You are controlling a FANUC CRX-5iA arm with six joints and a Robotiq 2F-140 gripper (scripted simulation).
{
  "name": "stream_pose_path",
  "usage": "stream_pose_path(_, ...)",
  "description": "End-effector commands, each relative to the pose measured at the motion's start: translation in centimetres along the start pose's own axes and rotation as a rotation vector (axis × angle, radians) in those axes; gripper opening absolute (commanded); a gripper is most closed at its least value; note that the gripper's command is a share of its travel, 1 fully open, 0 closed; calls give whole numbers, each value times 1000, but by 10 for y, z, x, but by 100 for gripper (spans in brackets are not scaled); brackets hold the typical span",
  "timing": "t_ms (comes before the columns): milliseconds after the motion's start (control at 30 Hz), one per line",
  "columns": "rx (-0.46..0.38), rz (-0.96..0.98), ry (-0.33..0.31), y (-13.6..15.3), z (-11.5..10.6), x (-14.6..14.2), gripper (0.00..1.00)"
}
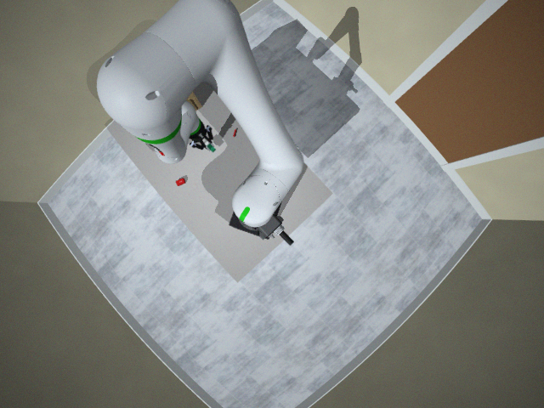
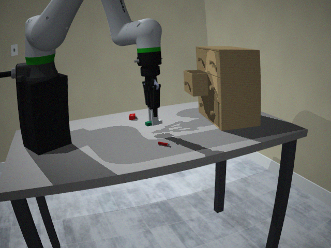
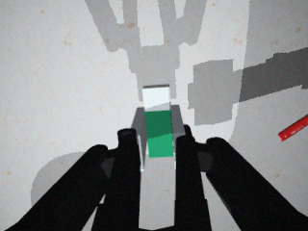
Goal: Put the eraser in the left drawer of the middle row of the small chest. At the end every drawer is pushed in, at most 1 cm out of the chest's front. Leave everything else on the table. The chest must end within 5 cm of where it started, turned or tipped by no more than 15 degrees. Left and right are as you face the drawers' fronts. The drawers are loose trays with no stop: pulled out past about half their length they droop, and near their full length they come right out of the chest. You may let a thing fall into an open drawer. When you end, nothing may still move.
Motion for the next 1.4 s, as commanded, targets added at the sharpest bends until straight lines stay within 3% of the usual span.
stream_pose_path(0, -6, 0, -3, -1, -44, 1, 11)
stream_pose_path(100, -6, 0, -3, -1, -64, 1, 11)
stream_pose_path(400, -6, 2, -3, -2, -66, 0, 11)
stream_pose_path(500, -6, 52, -3, -19, -66, -20, 11)
stream_pose_path(533, -6, 98, -3, -35, -66, -40, 11)
stream_pose_path(633, -6, 98, -3, -35, -66, -40, 11)
stream_pose_path(667, -6, 150, -3, -51, -66, -63, 11)
stream_pose_path(767, -6, 150, -3, -51, -66, -63, 11)
stream_pose_path(800, -6, 196, -3, -64, -66, -85, 11)
stream_pose_path(900, -6, 196, -3, -64, -66, -85, 11)
stream_pose_path(933, -6, 229, -3, -73, -66, -102, 11)
stream_pose_path(1367, -6, 248, -3, -78, -70, -111, 11)
Point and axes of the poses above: the point where the finger pads meet when closed, its own z axis out along the fingers, its own x axis across the jaws, y = z × x, the point moved 9 cm from there along -z, back along the fingers, and after that the axes turned 2 degrees about z, right-handed, at the moved point
